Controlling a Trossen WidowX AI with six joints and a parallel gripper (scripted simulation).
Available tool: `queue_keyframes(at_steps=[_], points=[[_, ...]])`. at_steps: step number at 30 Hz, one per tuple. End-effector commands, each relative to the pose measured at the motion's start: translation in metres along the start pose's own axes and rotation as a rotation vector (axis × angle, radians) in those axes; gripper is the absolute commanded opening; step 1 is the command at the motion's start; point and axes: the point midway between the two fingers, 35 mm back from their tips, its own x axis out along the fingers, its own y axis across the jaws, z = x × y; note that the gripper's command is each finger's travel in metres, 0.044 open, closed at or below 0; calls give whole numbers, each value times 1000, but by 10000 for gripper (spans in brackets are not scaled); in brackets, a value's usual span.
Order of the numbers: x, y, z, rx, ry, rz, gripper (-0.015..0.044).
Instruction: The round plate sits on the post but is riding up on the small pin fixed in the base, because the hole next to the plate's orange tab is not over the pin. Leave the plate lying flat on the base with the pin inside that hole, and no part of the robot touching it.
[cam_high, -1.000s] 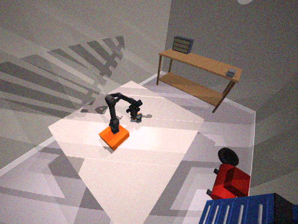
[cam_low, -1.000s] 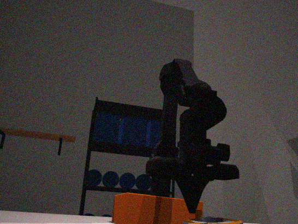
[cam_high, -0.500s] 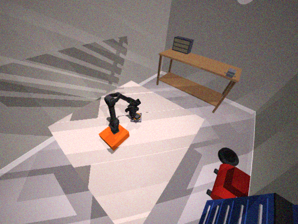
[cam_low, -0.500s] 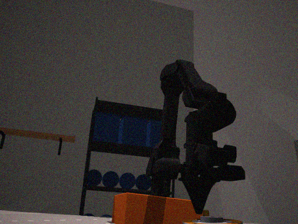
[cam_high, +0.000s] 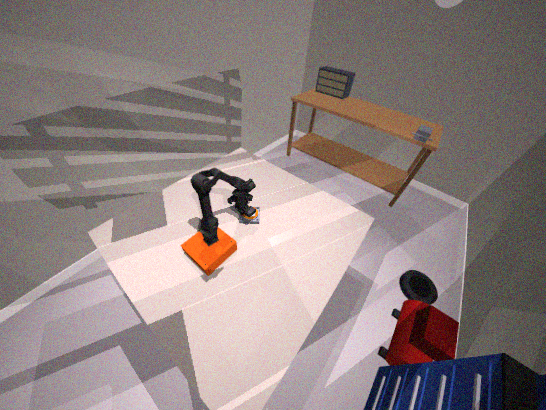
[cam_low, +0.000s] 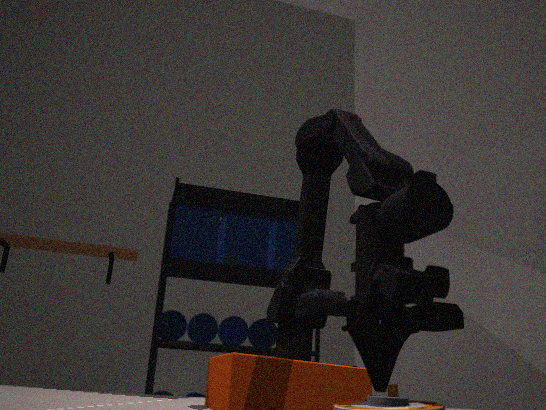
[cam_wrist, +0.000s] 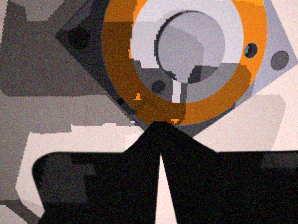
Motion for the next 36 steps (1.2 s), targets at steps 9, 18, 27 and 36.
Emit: queue_keyframes(at_steps=[9,18,27,36], points=[[0,10,5,3,-1,6,0],[-8,14,8,3,-1,7,0],[-48,12,6,3,-2,6,0],[-39,12,8,7,-7,3,0]])
